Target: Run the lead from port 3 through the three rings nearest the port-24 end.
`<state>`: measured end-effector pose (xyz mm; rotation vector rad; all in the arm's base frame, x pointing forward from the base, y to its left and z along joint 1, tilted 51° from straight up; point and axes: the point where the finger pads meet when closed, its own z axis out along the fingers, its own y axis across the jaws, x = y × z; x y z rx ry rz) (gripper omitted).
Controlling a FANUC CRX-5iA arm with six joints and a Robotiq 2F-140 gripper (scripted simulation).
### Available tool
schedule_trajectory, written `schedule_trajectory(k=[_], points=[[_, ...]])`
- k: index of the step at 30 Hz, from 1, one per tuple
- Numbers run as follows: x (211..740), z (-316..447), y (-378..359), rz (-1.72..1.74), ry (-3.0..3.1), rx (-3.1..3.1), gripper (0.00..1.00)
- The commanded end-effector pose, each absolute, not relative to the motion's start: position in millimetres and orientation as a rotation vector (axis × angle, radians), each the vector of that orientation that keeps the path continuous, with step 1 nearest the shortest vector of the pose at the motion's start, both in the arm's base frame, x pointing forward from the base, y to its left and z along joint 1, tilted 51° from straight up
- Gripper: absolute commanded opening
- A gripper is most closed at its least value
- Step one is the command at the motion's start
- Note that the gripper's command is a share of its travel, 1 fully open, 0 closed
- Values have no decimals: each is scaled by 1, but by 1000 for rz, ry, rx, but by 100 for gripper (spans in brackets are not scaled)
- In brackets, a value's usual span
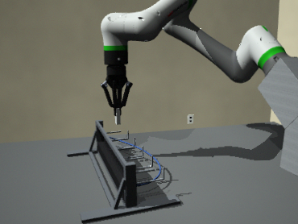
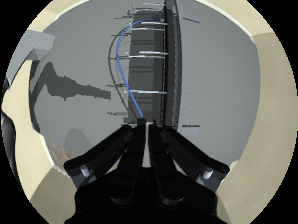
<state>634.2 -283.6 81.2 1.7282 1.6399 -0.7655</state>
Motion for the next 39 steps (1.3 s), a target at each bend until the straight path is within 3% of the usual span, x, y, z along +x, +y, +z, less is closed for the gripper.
schedule_trajectory(k=[1, 26, 39], points=[[634, 81, -283, -765, 1640, 1728, 0], [634, 80, -282, -764, 1639, 1729, 0], [598, -18, -201, -731, 1594, 1769, 0]])
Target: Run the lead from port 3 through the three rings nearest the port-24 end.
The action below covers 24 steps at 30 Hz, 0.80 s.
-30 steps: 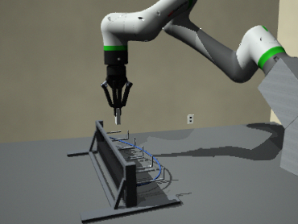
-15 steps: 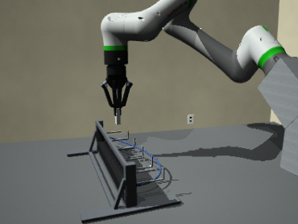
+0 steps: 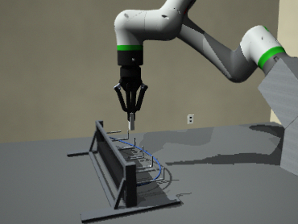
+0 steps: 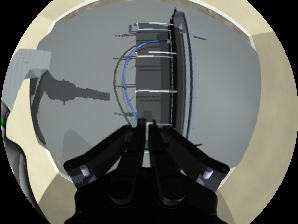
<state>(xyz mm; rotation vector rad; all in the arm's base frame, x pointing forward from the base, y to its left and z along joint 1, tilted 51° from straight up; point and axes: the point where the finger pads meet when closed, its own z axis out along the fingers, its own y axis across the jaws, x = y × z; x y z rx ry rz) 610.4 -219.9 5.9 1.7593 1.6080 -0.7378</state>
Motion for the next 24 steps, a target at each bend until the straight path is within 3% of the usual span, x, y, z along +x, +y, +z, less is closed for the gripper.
schedule_trajectory(k=[1, 12, 13, 24], points=[[594, -24, -195, -729, 1590, 1772, 0], [549, -83, -150, -718, 1541, 1795, 0], [549, -83, -150, -718, 1541, 1795, 20], [549, -83, -150, -718, 1541, 1795, 20]])
